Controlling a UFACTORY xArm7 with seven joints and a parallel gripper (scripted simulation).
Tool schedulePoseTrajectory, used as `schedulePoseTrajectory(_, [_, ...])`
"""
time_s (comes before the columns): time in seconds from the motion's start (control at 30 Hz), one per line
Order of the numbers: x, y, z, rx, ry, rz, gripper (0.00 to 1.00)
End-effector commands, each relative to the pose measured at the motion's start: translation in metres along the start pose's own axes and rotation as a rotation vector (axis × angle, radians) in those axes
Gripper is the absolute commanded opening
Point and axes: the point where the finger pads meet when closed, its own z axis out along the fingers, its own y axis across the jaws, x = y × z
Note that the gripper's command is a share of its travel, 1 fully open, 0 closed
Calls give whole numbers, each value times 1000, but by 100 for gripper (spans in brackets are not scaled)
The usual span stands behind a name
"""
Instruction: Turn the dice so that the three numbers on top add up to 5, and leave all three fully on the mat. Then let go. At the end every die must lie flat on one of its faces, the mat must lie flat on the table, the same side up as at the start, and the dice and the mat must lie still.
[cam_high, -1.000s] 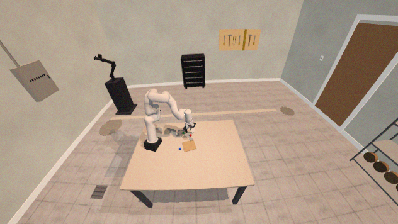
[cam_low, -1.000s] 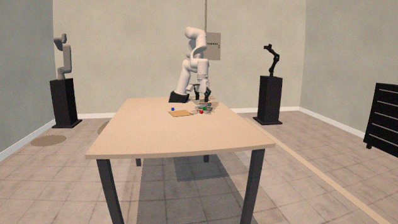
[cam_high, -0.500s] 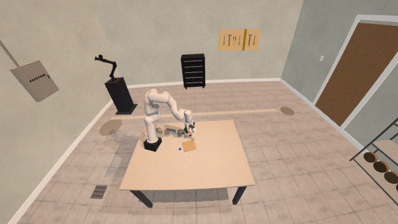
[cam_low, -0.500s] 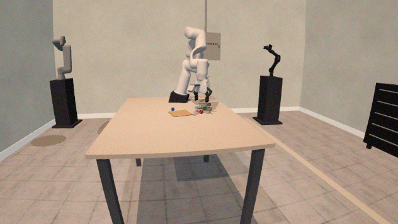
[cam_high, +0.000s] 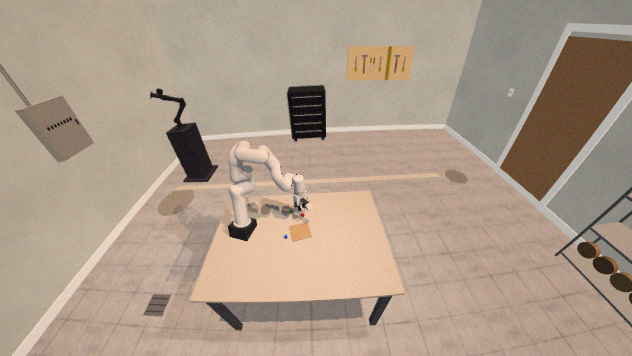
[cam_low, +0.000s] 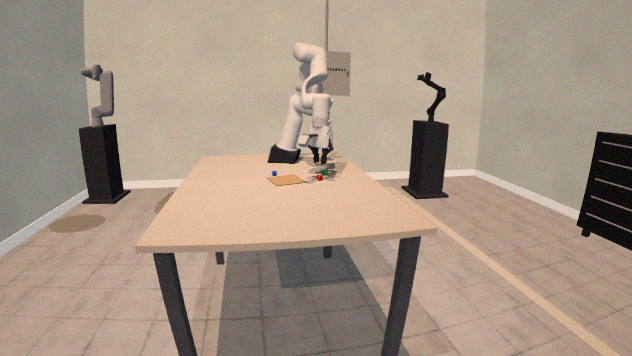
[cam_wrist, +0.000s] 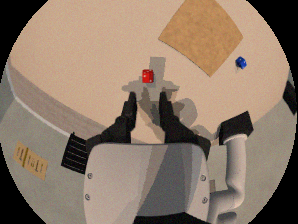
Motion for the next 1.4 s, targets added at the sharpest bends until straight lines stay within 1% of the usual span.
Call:
schedulePoseTrajectory(0.0, [1, -1, -1, 2, 3, 0, 36])
schedulePoseTrajectory(0.93, [1, -1, -1, 2, 3, 0, 36])
schedulePoseTrajectory(1.37, [1, -1, 8, 3, 2, 0, 36])
